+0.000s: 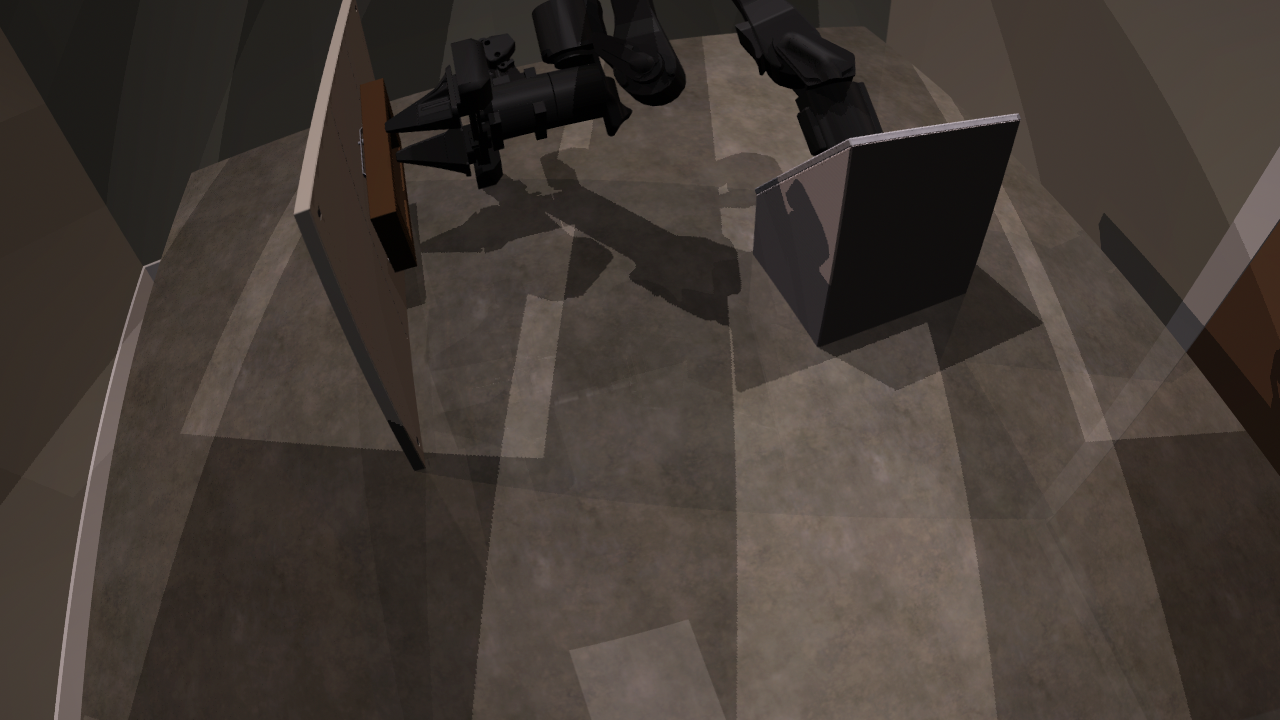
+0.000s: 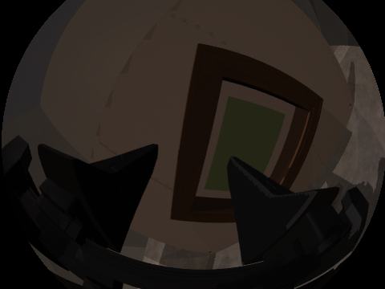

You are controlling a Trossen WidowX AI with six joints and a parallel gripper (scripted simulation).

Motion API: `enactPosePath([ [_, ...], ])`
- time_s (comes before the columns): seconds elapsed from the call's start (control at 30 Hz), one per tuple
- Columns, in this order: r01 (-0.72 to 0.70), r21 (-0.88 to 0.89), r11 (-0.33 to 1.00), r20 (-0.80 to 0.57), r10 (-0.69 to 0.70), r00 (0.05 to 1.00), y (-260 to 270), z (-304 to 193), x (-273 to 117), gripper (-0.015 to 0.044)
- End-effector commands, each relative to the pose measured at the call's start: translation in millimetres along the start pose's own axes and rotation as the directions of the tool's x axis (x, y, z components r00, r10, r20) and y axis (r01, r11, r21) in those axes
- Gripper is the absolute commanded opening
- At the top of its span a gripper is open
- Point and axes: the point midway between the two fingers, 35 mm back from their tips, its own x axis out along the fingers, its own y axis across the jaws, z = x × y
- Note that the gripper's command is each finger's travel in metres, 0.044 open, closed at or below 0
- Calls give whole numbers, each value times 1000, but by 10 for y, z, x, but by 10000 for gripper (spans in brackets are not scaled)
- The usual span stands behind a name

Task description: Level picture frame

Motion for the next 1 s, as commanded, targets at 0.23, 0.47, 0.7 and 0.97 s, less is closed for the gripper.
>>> enactPosePath([
  [0.23,1,7,1000,5,-1,1000,6,5,185,260],
  [0.47,1,7,1000,5,-1,1000,7,5,195,260],
  [0.7,1,7,1000,5,-1,1000,7,5,195,260],
  [0.97,1,7,1000,5,-1,1000,7,5,195,260],
])
